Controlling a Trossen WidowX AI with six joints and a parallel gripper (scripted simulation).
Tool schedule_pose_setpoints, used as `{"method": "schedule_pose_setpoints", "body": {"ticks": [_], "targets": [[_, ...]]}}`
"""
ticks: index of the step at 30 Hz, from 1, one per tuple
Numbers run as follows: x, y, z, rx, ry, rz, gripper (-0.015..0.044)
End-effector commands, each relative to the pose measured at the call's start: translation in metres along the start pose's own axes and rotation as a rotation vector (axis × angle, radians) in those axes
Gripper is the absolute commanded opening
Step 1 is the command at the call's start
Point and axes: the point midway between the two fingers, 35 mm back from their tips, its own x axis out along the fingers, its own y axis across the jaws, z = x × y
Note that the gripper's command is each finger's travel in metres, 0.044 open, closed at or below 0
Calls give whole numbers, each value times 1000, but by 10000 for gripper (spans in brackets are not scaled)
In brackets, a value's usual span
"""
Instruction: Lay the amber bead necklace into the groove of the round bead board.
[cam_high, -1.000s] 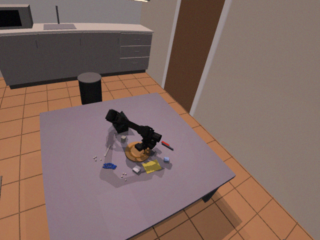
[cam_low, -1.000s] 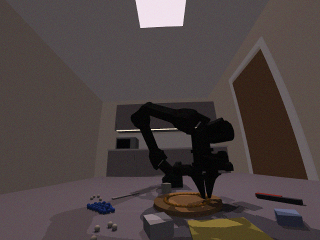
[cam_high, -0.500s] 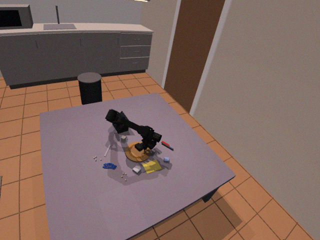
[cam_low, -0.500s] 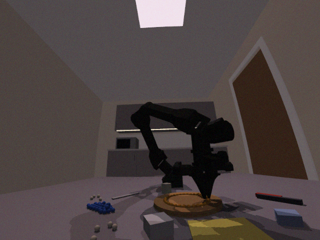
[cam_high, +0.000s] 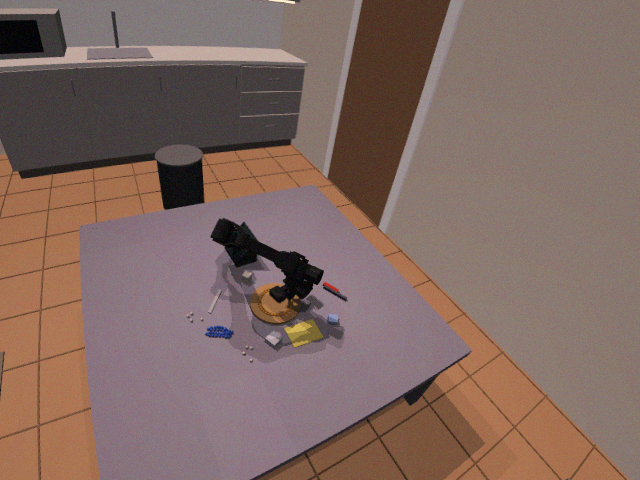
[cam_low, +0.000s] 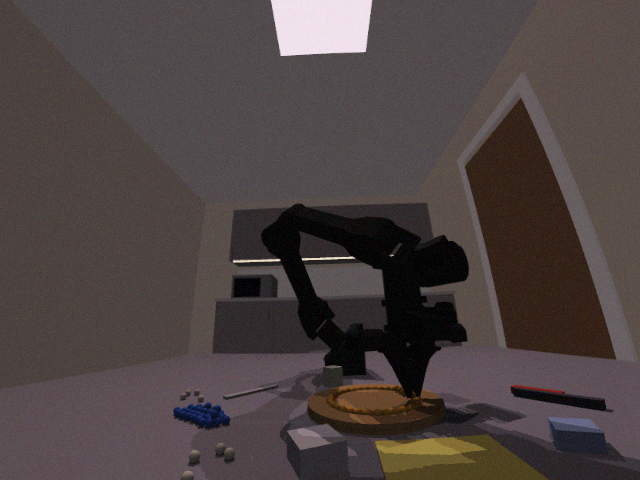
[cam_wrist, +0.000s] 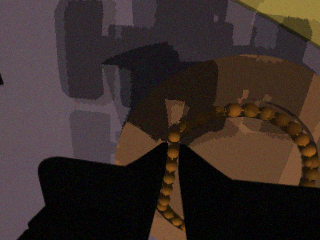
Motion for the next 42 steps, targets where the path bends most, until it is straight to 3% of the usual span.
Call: {"method": "schedule_pose_setpoints", "body": {"ticks": [1,23,39,42], "targets": [[-2,0,0,-2,0,-1,0],[2,7,0,-9,1,-4,0],[-6,7,0,-8,1,-3,420],[-6,7,0,-9,1,-4,440]]}}
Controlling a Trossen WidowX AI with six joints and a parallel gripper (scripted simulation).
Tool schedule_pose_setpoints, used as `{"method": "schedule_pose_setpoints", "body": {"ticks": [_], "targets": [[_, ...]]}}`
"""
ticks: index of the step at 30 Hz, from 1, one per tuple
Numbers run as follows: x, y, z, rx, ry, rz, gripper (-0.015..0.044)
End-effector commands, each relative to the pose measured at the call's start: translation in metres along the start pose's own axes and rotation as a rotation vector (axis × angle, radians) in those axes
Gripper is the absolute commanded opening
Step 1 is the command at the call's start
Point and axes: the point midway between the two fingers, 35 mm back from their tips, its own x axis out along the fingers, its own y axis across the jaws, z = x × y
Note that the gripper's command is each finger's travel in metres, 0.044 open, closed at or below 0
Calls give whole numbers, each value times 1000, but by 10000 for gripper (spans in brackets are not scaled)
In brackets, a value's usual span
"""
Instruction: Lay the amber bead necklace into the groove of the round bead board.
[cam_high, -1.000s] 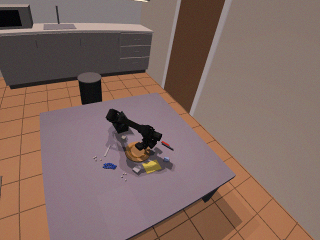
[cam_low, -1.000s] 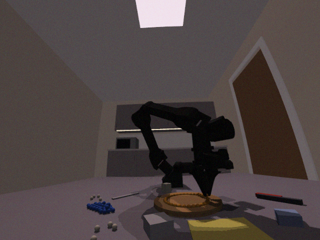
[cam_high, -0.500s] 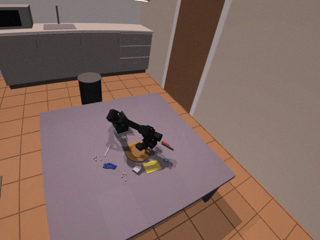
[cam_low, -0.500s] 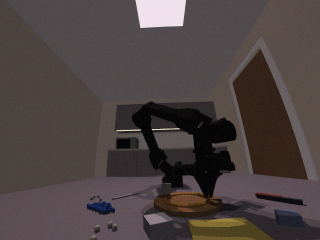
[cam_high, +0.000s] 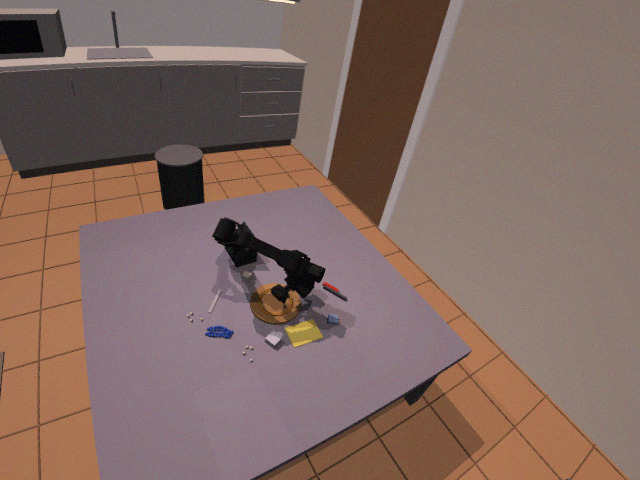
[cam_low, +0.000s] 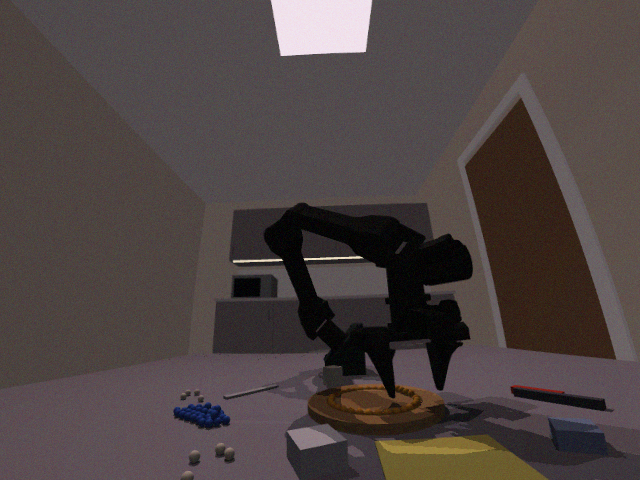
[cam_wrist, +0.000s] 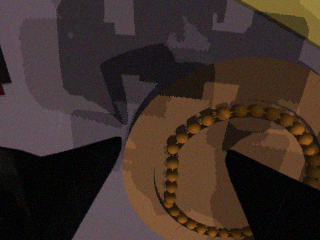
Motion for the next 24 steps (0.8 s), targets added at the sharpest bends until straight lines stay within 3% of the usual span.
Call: {"method": "schedule_pose_setpoints", "body": {"ticks": [1,23,24], "targets": [[-3,0,0,2,1,2,440],[-3,0,0,2,1,2,440],[-4,0,0,-1,1,2,414]]}}
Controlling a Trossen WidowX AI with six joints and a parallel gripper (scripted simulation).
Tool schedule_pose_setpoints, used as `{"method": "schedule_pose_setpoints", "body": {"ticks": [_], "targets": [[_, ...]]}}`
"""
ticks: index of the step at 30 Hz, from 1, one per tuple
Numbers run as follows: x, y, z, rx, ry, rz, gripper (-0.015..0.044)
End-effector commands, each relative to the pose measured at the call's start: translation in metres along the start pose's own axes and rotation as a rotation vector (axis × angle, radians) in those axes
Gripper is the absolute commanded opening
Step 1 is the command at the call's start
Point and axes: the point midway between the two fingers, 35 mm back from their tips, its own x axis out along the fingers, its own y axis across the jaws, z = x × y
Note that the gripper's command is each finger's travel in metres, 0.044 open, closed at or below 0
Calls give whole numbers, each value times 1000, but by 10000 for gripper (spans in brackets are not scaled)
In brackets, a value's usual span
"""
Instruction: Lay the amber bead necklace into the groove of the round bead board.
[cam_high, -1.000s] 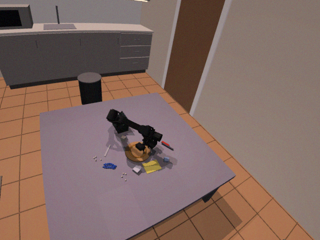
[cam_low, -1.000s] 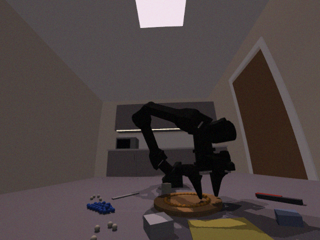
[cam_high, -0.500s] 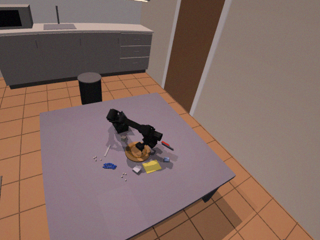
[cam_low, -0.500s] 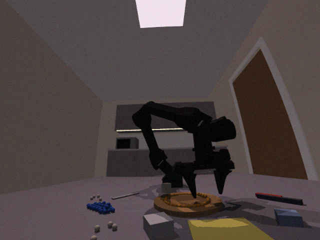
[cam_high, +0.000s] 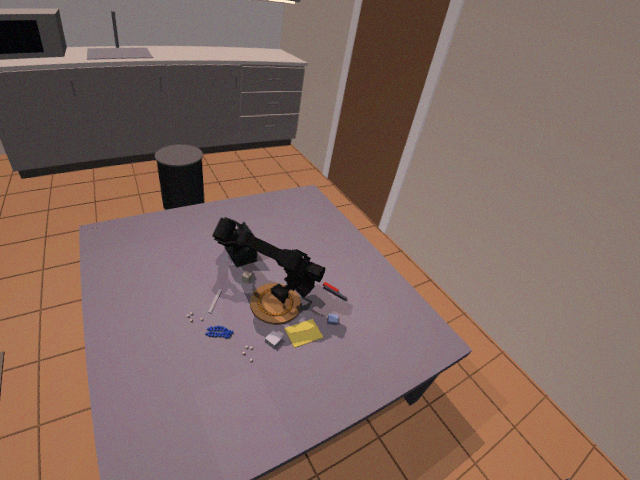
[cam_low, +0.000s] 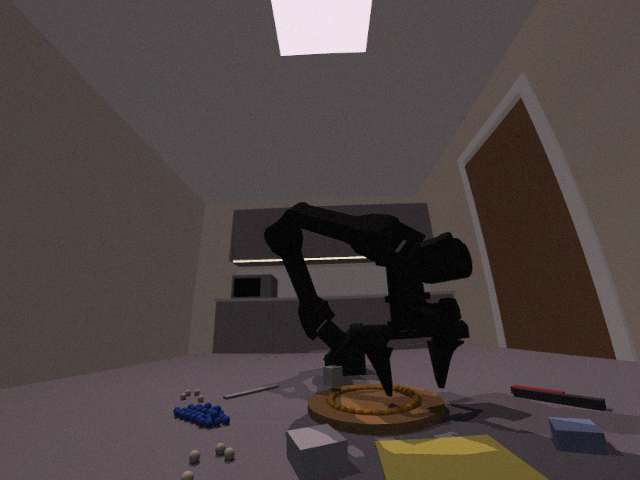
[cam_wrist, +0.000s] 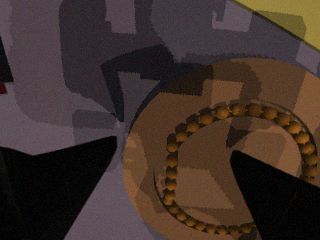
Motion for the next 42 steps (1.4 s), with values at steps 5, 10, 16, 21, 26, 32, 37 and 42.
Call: {"method": "schedule_pose_setpoints", "body": {"ticks": [5,10,16,21,26,32,37,42], "targets": [[-28,0,-11,-80,1,5,282],[-31,0,-13,-93,1,5,151],[-24,0,-11,-81,-6,6,120],[-20,0,-11,-83,-5,6,120],[-12,0,-11,-85,-4,5,120],[-2,0,-12,-89,-1,4,120],[6,-1,-13,-92,0,3,120],[8,-1,-13,-93,1,3,120]]}}
